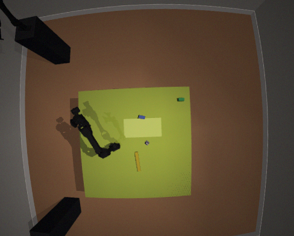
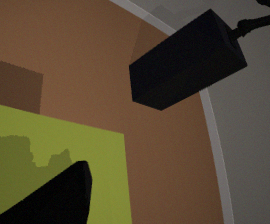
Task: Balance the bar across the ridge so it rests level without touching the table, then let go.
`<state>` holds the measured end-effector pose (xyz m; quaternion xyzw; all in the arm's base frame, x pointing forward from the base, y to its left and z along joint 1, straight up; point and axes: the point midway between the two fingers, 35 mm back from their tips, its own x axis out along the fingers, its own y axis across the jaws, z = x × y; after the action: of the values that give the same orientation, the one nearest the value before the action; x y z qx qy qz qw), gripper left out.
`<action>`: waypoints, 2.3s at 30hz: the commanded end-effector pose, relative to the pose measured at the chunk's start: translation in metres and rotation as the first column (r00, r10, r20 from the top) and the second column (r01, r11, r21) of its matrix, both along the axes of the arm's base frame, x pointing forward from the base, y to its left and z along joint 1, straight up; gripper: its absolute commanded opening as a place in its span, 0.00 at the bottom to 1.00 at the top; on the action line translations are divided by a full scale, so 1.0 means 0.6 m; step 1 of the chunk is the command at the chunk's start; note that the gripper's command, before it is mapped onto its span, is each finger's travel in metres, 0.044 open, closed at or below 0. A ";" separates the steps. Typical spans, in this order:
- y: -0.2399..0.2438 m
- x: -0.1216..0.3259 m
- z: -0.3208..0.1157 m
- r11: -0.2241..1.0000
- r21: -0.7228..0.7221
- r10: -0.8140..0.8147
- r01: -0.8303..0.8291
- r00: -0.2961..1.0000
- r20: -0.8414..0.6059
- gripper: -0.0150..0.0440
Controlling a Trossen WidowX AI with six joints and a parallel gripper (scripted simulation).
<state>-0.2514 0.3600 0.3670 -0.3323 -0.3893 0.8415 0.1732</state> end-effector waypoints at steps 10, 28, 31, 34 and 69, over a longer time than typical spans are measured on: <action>0.039 0.084 -0.005 0.983 -0.066 -0.174 0.172 0.984 -0.036 0.79; 0.100 0.276 -0.049 0.830 -0.232 -0.529 0.508 0.848 -0.037 0.79; 0.105 0.310 -0.058 0.786 -0.266 -0.586 0.558 0.809 -0.037 0.79; 0.109 0.343 -0.066 0.739 -0.300 -0.640 0.603 0.767 -0.036 0.79; 0.032 0.701 -0.160 0.034 -0.625 -0.998 0.780 0.064 0.026 0.79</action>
<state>0.1530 0.3872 0.2781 -0.3496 0.1705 0.6539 0.6489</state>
